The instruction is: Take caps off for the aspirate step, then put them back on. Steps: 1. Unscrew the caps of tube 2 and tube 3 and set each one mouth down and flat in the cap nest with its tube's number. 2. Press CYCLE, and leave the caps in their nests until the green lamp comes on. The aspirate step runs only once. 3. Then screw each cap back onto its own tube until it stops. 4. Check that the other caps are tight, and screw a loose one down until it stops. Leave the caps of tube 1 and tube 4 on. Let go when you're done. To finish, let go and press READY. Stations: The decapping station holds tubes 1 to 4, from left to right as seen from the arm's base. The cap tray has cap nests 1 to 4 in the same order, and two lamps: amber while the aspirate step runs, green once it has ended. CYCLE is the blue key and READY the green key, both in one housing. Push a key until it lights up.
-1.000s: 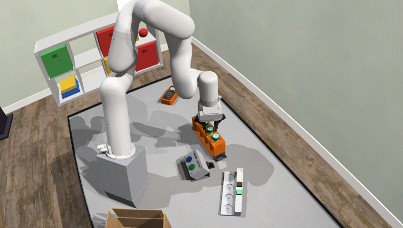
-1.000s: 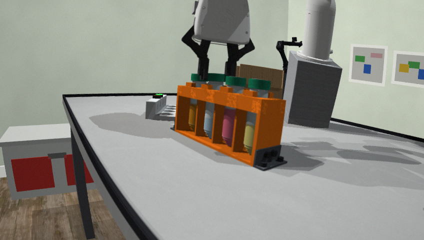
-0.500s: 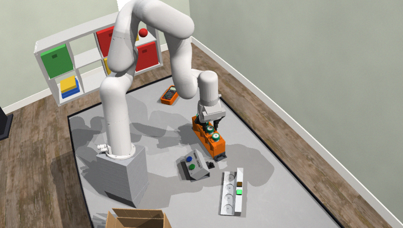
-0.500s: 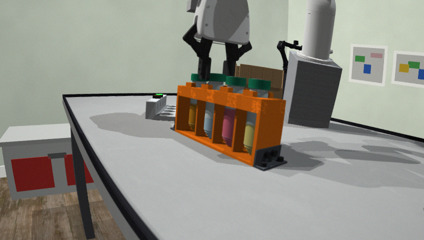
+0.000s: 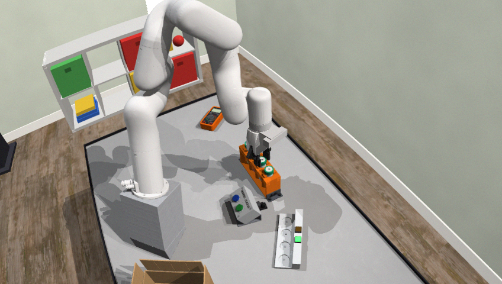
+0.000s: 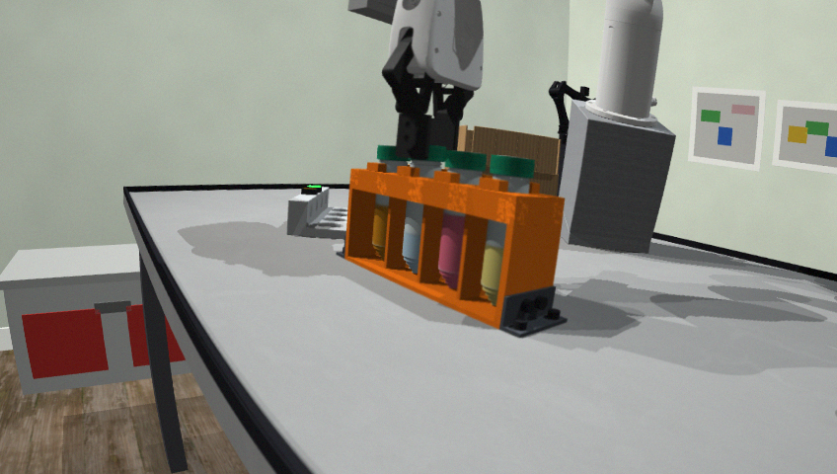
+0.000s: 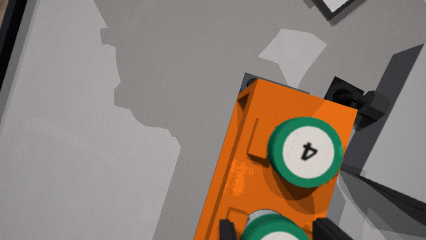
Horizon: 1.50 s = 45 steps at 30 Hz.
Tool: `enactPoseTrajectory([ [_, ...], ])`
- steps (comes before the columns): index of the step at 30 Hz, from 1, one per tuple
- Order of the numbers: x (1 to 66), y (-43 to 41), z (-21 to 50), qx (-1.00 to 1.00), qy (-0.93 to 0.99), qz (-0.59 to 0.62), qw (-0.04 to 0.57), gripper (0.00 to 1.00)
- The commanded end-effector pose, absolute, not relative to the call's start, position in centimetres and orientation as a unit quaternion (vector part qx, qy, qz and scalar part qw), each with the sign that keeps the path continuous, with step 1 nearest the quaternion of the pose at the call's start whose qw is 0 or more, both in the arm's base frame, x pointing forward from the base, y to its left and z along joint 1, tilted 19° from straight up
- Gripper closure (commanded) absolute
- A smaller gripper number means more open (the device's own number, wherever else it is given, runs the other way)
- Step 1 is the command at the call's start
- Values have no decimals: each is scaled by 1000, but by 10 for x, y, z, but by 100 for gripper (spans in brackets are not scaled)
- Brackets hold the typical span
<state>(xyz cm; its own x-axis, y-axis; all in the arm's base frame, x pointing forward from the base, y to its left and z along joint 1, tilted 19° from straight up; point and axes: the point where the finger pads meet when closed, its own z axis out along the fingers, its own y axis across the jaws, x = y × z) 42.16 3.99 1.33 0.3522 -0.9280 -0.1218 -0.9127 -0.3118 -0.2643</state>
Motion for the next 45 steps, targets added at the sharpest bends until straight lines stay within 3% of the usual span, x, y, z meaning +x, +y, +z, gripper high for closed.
enactPoseTrajectory([
  [1, 423, 39, 14, -829, 536, -32, 159, 54],
  [4, 423, 39, 14, -829, 536, -32, 159, 54],
  [5, 423, 39, 14, -829, 536, -32, 159, 100],
  [19, 423, 39, 14, -829, 536, -32, 159, 100],
  [45, 423, 39, 13, -561, 812, 31, 159, 100],
])
